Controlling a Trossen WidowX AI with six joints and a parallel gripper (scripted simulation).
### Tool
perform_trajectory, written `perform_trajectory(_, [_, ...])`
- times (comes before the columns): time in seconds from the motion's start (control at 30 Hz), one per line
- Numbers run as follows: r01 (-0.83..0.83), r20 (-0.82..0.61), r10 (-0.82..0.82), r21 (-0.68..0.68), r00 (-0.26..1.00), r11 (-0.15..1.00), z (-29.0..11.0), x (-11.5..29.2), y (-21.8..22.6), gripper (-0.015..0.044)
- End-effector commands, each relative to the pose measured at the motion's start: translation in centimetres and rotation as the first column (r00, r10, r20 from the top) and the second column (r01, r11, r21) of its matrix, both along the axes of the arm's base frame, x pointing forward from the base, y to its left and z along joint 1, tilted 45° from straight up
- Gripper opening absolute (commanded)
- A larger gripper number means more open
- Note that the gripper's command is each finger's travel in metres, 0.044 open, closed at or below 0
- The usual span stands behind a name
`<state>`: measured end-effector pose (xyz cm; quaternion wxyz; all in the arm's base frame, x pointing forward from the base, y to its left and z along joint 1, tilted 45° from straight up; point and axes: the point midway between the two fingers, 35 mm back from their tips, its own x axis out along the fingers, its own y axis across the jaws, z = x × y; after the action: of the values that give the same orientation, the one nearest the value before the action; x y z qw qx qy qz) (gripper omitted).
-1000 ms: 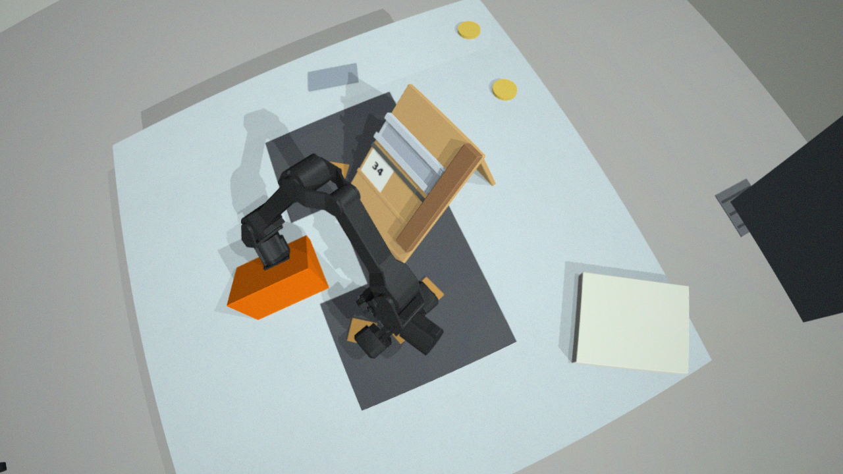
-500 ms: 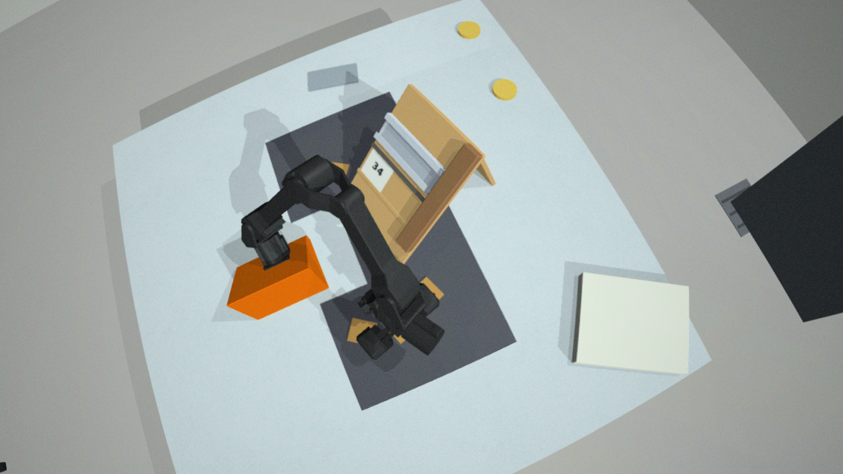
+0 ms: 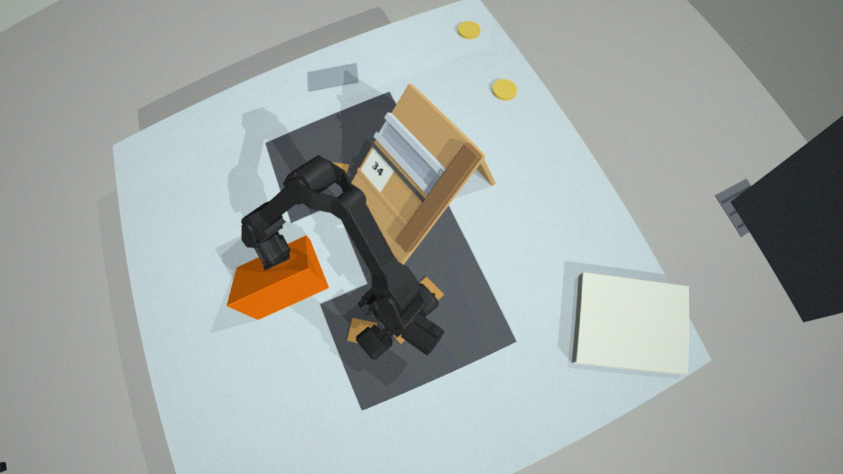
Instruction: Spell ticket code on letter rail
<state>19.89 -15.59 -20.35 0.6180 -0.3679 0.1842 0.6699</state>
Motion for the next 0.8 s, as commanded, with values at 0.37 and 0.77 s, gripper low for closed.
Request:
perform_trajectory(0.37, [0.006, 0.000, -0.006, 0.004, 1.000, 1.000, 0.00, 0.06, 0.11, 0.0340])
perform_trajectory(0.77, [0.006, 0.000, -0.006, 0.004, 1.000, 1.000, -0.03, 0.06, 0.14, 0.0313])
